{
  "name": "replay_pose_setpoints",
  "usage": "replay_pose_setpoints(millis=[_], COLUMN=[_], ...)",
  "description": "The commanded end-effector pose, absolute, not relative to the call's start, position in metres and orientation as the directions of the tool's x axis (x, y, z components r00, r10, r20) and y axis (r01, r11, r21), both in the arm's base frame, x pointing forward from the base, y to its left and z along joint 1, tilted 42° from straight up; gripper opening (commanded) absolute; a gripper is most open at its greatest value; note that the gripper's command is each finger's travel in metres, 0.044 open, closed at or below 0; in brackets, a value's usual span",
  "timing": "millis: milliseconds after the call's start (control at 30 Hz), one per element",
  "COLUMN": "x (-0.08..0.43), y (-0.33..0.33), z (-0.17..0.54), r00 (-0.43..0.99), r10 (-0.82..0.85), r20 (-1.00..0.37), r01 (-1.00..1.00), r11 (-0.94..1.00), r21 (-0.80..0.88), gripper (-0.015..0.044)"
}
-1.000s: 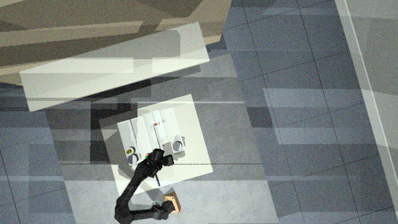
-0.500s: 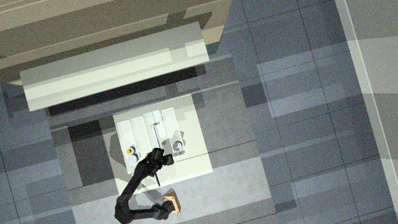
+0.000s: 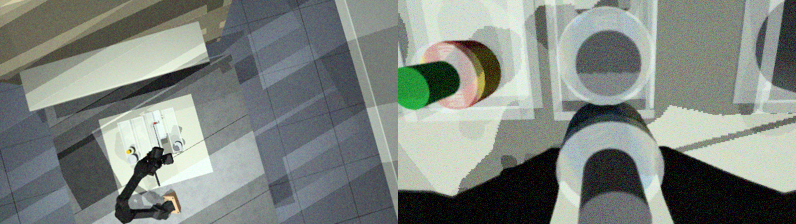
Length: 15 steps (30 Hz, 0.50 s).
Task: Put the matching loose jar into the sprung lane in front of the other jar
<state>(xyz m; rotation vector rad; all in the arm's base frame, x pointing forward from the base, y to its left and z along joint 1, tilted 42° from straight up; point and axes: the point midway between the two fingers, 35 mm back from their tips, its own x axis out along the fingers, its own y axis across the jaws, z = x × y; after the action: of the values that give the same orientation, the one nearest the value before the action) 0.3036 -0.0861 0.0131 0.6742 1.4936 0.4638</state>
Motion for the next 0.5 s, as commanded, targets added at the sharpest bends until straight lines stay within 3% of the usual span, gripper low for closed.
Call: replay_pose_setpoints(millis=[0,467], x=[0.3108,0.3166], y=[-0.0878,-0.0884], z=[0.0146,0.0147], r00=[0.066,0.066], r10=[0.661,0.661], r20=[-0.748,-0.748], r01=[0.114,0.114], r11=[0.740,0.740], r21=[0.663,0.663], gripper=[0.0000,0.0000])
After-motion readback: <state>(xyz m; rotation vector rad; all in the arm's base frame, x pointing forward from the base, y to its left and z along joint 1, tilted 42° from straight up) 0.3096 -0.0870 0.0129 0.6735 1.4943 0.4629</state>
